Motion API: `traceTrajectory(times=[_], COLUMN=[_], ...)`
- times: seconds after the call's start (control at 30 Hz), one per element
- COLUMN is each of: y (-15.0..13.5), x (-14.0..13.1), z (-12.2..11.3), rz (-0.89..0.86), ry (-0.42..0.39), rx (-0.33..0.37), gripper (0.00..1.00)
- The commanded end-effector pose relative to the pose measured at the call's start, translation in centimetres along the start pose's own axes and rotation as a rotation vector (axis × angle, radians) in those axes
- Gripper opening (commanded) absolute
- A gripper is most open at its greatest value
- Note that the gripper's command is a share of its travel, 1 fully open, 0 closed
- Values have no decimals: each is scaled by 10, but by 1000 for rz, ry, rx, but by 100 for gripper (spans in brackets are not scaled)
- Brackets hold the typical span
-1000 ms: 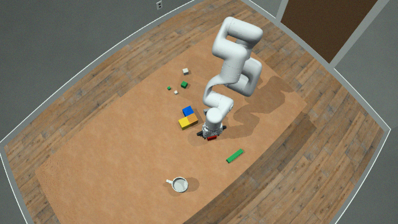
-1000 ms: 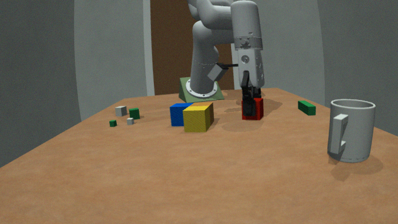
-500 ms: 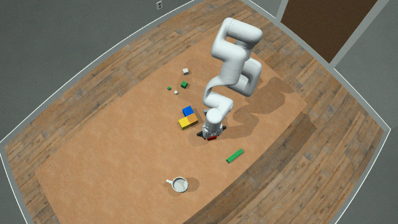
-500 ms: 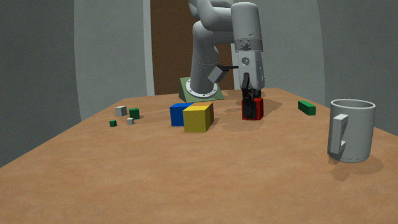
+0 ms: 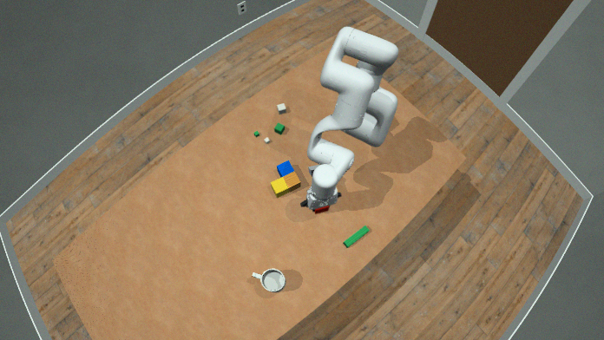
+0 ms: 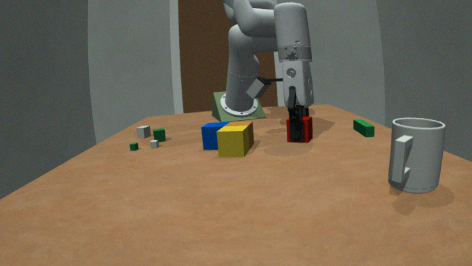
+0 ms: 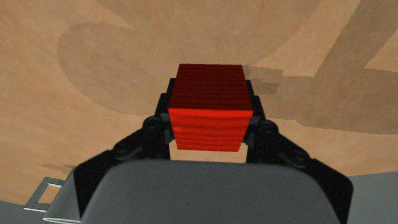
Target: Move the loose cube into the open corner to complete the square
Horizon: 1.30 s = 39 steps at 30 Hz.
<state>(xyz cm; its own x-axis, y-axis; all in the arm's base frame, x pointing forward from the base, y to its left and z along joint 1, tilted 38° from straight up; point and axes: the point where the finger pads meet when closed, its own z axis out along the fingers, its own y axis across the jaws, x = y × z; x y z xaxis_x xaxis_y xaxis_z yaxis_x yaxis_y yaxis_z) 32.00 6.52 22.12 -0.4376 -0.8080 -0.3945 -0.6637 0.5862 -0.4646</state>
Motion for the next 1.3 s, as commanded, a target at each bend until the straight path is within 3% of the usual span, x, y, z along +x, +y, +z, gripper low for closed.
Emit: traceTrajectory(times=[0.0, 1.27], y=[-1, -1], x=[-1, -1], z=[-1, -5], rz=[0, 0], ry=[-2, -2], rx=[2, 2], gripper=[0, 0])
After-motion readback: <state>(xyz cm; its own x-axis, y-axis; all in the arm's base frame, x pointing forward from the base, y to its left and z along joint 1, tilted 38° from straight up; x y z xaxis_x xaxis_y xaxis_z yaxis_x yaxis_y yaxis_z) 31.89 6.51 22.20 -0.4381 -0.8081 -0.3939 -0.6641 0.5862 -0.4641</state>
